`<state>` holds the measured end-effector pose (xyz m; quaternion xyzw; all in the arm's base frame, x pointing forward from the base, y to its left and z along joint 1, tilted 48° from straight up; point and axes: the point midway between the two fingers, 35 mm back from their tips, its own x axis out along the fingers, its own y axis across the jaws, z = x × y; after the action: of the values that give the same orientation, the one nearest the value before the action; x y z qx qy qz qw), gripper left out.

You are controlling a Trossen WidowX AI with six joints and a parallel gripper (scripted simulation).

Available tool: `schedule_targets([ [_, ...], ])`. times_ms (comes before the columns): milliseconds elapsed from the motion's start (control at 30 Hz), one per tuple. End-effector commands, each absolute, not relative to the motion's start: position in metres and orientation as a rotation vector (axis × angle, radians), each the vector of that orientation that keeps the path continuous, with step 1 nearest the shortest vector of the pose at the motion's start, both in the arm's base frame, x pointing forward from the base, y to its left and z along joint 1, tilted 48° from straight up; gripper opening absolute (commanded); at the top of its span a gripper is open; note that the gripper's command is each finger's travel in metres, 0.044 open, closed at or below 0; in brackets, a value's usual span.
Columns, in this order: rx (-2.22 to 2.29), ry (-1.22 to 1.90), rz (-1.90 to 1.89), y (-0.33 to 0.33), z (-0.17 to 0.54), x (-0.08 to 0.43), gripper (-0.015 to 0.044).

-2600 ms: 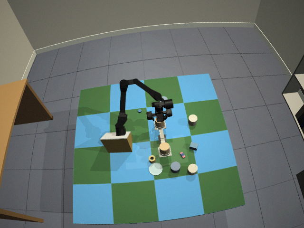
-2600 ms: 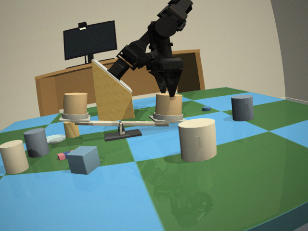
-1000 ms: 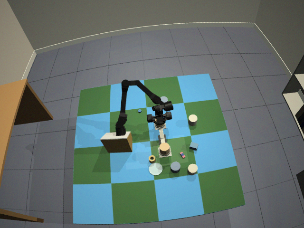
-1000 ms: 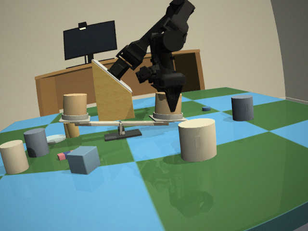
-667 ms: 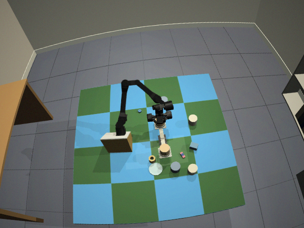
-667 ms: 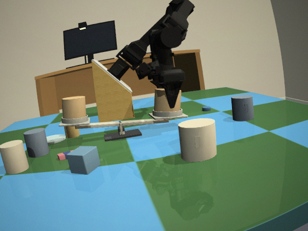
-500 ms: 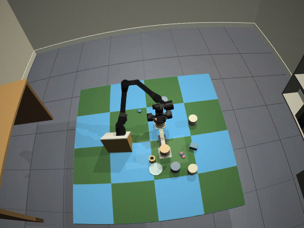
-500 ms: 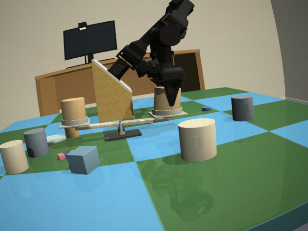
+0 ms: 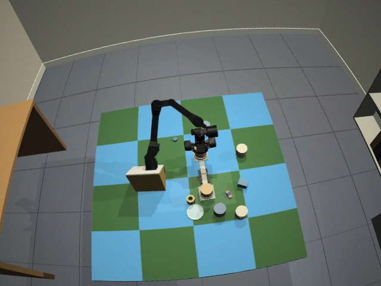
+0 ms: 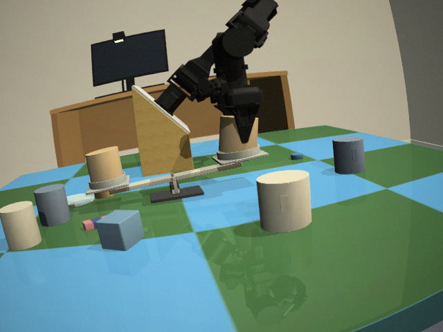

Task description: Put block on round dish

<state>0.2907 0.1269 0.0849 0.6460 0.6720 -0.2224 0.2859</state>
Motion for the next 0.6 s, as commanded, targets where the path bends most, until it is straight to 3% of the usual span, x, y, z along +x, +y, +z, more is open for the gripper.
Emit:
schedule_targets([
  [0,1.725,1.775,-0.588,0.119,0.089,0.295,0.0000],
  [567,1.724,1.774,-0.591,0.103,0.103,0.295,0.0000],
])
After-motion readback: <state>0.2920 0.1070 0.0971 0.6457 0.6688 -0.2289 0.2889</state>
